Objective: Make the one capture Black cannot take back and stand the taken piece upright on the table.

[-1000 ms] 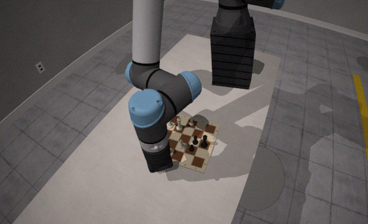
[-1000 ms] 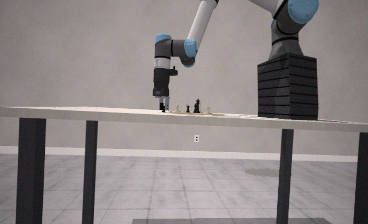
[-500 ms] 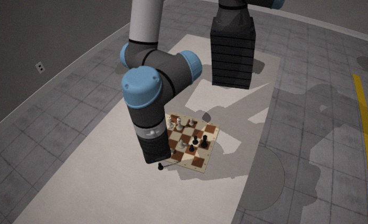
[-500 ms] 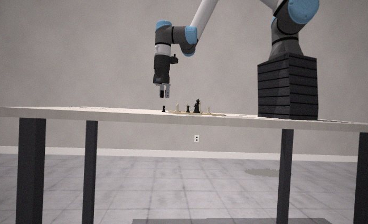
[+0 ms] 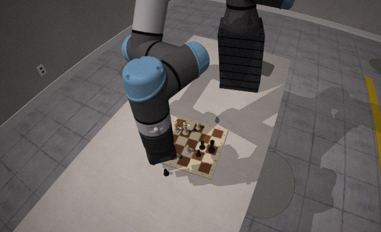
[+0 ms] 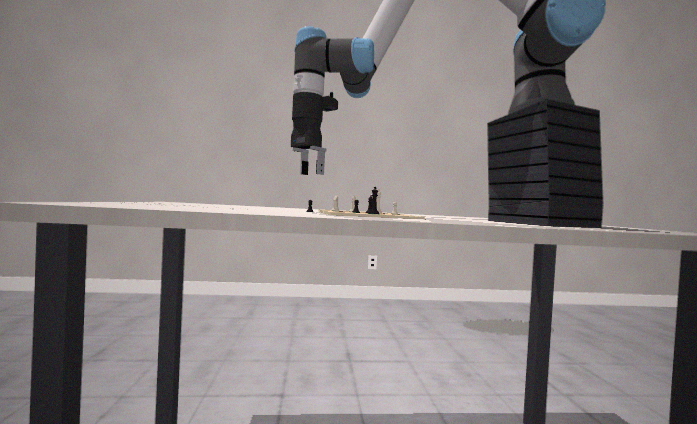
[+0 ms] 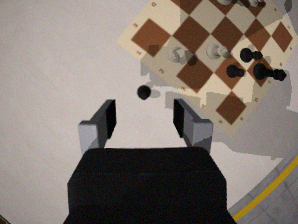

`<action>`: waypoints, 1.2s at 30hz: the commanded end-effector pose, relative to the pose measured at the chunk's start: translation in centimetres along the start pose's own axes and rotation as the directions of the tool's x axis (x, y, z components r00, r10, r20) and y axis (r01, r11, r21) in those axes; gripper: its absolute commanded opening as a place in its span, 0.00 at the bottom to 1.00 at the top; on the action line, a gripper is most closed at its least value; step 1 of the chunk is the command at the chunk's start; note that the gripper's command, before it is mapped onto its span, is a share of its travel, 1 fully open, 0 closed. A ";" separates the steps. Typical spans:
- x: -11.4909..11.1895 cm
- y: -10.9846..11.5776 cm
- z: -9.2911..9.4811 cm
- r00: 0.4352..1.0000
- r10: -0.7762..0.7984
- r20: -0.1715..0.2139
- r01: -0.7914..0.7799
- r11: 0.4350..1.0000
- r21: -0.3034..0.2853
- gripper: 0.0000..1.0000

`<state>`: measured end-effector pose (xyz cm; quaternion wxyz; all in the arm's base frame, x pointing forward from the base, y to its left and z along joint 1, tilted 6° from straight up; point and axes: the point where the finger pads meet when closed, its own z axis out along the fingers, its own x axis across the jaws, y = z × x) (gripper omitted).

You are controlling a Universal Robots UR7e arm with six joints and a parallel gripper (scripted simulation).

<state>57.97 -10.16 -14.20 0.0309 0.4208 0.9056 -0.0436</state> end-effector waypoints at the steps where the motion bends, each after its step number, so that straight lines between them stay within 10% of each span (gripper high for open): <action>1: 0.0 0.0 -0.1 1.000 0.000 0.001 0.000 1.000 -0.001 1.00; 36: 0.4 -0.3 -0.1 0.997 0.080 0.001 -0.080 0.997 -0.001 1.00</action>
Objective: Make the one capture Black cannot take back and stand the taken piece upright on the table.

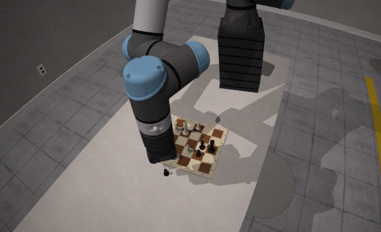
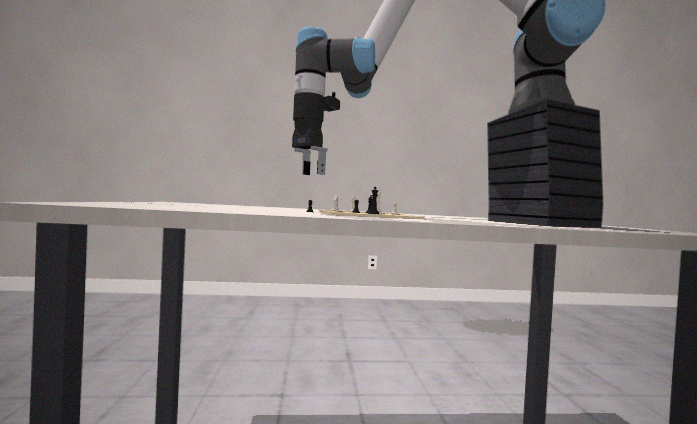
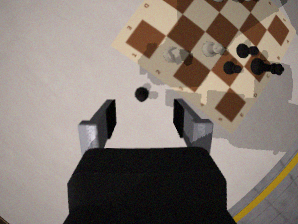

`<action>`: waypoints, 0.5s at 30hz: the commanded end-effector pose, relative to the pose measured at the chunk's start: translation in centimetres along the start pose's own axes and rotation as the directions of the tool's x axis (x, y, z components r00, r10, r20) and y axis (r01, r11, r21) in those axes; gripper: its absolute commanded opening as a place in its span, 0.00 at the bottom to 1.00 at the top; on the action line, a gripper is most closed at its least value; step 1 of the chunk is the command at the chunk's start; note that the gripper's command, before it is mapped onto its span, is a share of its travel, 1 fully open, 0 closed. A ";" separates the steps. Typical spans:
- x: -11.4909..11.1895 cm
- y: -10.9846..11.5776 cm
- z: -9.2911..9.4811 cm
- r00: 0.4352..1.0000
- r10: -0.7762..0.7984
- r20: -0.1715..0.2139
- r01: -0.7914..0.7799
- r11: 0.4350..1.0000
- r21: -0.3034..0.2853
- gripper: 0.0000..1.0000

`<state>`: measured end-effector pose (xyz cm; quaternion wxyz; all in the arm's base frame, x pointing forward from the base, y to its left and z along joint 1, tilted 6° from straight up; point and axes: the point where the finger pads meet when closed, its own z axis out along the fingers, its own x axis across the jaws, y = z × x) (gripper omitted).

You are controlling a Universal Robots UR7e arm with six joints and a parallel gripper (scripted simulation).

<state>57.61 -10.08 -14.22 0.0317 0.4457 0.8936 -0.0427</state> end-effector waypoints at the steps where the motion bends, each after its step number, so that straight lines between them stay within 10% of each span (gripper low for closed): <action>1: 0.1 -0.1 -0.1 0.999 0.038 0.002 -0.038 0.999 -0.001 1.00; 15: 1.3 -1.0 -0.1 0.960 0.280 0.001 -0.280 0.960 -0.001 1.00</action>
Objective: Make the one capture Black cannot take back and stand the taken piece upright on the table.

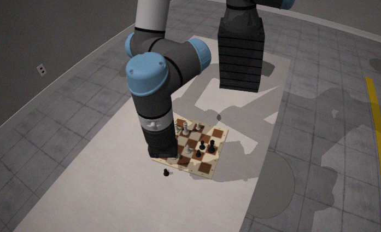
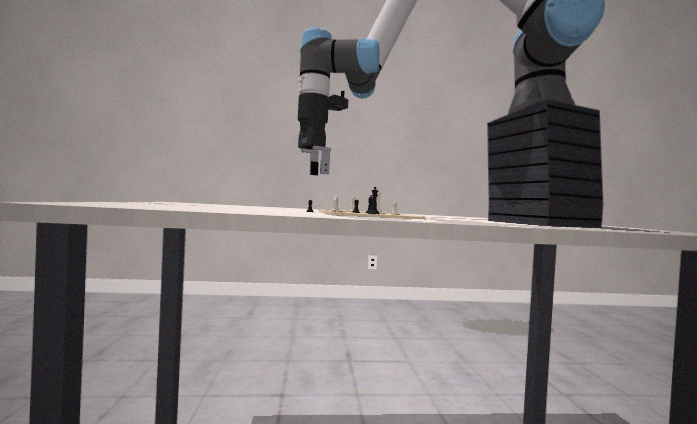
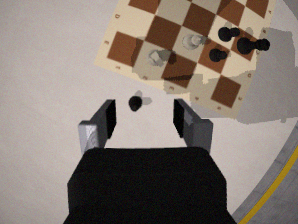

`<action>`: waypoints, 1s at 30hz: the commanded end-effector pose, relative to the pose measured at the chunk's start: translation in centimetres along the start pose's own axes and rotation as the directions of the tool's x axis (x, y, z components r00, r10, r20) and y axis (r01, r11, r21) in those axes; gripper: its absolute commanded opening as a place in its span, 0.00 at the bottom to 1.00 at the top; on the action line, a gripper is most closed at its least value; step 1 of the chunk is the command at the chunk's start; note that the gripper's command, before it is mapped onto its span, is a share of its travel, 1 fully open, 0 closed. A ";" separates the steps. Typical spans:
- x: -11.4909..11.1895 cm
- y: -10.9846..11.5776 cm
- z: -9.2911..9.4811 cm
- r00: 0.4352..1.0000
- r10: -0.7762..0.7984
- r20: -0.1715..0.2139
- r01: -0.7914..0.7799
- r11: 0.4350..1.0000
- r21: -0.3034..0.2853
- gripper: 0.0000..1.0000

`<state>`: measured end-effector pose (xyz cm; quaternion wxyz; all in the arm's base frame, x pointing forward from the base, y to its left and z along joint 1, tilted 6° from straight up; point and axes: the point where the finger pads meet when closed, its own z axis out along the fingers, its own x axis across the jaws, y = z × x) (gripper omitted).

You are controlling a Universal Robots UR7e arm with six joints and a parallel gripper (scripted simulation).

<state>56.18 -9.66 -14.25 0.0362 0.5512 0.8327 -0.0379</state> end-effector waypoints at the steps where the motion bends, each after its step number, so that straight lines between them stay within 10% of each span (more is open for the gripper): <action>1: 0.2 -0.2 -0.1 0.998 0.068 0.003 -0.068 0.998 -0.001 1.00; 17: 2.2 -2.1 -0.2 0.842 0.540 0.002 -0.540 0.842 -0.002 1.00; 30: 4.1 -3.6 -0.4 0.405 0.914 0.000 -0.914 0.405 -0.003 1.00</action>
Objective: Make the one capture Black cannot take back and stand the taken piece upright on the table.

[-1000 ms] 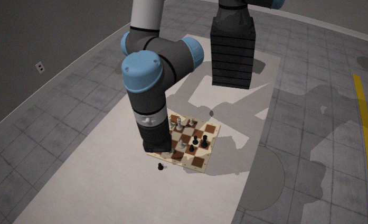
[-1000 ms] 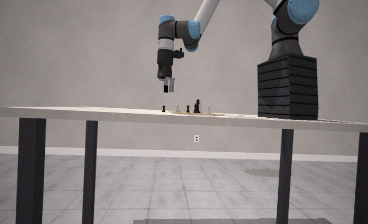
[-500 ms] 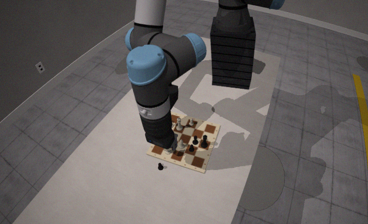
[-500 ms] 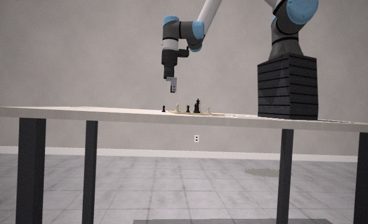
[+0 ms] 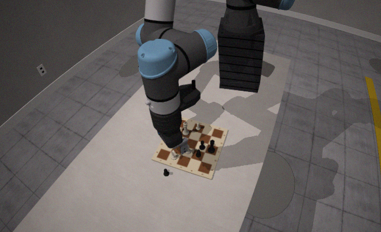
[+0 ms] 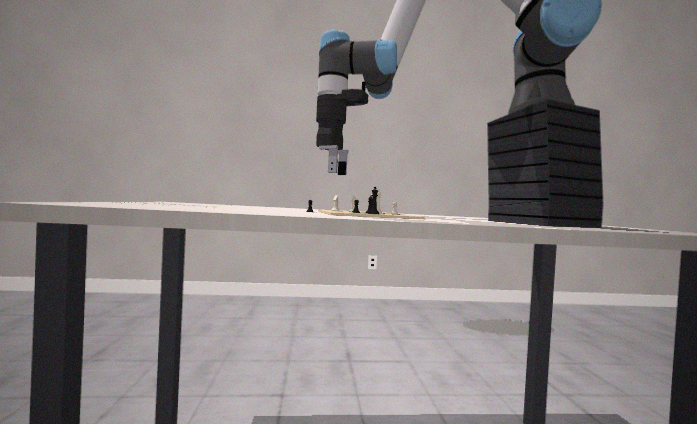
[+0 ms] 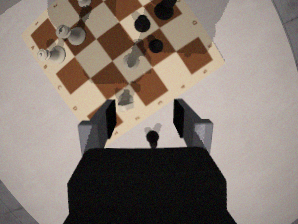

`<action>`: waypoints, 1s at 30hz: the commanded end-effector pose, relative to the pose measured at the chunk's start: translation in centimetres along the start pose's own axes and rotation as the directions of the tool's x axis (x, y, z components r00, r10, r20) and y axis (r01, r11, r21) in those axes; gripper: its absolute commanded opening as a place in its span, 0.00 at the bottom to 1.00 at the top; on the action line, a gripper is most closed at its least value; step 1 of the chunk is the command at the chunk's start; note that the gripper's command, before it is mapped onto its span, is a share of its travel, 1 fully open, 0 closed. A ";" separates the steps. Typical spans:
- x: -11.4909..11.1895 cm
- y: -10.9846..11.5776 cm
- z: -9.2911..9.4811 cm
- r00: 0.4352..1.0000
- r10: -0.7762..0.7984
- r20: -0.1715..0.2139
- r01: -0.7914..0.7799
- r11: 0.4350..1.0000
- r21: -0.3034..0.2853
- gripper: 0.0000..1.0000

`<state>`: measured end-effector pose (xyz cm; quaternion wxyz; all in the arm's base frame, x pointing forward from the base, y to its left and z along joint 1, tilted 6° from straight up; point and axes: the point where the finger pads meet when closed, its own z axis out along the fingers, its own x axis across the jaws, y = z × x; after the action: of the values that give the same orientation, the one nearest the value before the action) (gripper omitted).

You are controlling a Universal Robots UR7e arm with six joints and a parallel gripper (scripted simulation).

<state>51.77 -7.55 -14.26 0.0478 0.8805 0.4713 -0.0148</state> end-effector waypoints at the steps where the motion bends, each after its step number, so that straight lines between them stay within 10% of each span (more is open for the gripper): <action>1: 0.0 -0.7 -0.1 0.978 0.209 0.004 -0.209 0.978 -0.006 1.00; 10: -0.1 -1.7 -0.3 0.861 0.508 0.002 -0.508 0.861 -0.007 1.00; 30: -0.8 -3.3 -0.7 0.328 0.945 -0.003 -0.945 0.328 -0.006 1.00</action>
<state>48.77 -6.31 -13.87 0.0494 0.9963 -0.0685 0.0132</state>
